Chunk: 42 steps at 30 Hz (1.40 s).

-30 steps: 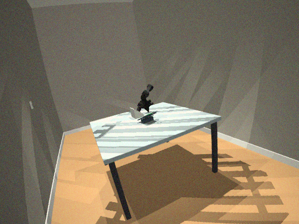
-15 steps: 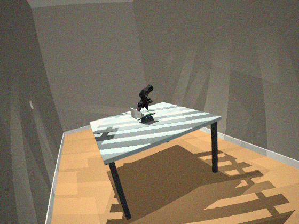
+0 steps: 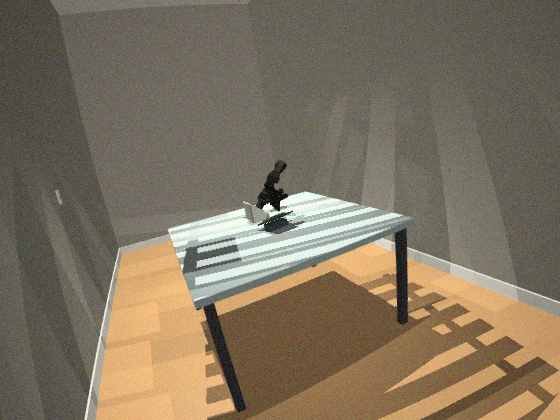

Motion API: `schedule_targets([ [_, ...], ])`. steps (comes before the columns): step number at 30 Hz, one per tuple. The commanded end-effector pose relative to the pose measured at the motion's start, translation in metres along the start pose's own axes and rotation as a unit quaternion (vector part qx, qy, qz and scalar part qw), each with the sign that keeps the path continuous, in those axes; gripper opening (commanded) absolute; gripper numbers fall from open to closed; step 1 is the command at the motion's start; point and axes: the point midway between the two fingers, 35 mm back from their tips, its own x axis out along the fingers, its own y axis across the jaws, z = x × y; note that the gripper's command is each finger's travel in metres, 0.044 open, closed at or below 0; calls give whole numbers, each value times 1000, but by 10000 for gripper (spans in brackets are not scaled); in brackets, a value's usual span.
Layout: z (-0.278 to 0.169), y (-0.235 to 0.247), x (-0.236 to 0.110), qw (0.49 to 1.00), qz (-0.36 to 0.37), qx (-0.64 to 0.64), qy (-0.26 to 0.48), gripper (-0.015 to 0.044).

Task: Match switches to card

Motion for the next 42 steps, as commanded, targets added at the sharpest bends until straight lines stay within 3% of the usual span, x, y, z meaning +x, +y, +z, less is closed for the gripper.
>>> schedule_targets([
  [1, -1, 0, 5, 1000, 1, 2, 1, 0],
  [42, -1, 0, 16, 1000, 2, 2, 1, 0],
])
